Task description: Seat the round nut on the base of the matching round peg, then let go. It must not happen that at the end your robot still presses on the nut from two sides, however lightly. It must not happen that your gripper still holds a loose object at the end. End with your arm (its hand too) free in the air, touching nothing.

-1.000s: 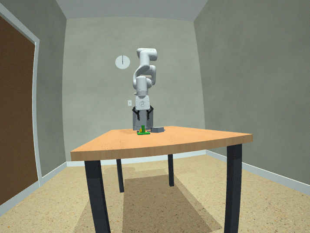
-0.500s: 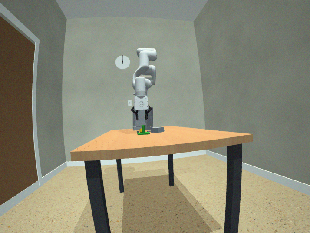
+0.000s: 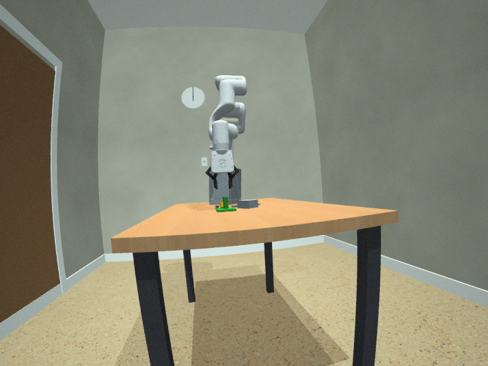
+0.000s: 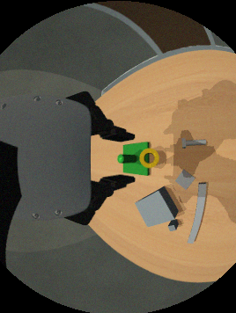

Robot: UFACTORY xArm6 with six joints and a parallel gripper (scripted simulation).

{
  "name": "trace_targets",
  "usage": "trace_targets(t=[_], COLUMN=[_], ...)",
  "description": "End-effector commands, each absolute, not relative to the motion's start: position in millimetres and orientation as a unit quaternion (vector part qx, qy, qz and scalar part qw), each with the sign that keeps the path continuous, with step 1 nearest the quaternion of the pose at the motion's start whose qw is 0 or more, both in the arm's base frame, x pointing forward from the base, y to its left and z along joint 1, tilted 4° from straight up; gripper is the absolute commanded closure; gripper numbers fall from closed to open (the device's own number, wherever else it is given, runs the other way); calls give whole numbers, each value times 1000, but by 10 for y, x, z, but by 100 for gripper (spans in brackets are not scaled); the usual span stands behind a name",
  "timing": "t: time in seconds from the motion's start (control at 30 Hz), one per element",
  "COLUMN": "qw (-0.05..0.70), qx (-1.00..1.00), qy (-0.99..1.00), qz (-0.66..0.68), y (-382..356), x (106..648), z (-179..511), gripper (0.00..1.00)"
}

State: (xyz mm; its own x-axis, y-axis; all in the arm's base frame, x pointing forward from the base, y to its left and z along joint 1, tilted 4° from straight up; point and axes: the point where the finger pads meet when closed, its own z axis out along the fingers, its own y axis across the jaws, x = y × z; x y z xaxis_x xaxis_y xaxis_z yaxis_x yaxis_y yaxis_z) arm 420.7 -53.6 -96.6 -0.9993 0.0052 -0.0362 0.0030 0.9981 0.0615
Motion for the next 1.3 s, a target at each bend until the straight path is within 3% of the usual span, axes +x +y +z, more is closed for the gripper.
trace_targets(t=[0.0,1.27], qw=[20,21], qx=[2,2], qy=[999,999], qz=[31,35], y=[-538,-502], x=[4222,4291], z=[-956,-1395], gripper=[40,40])
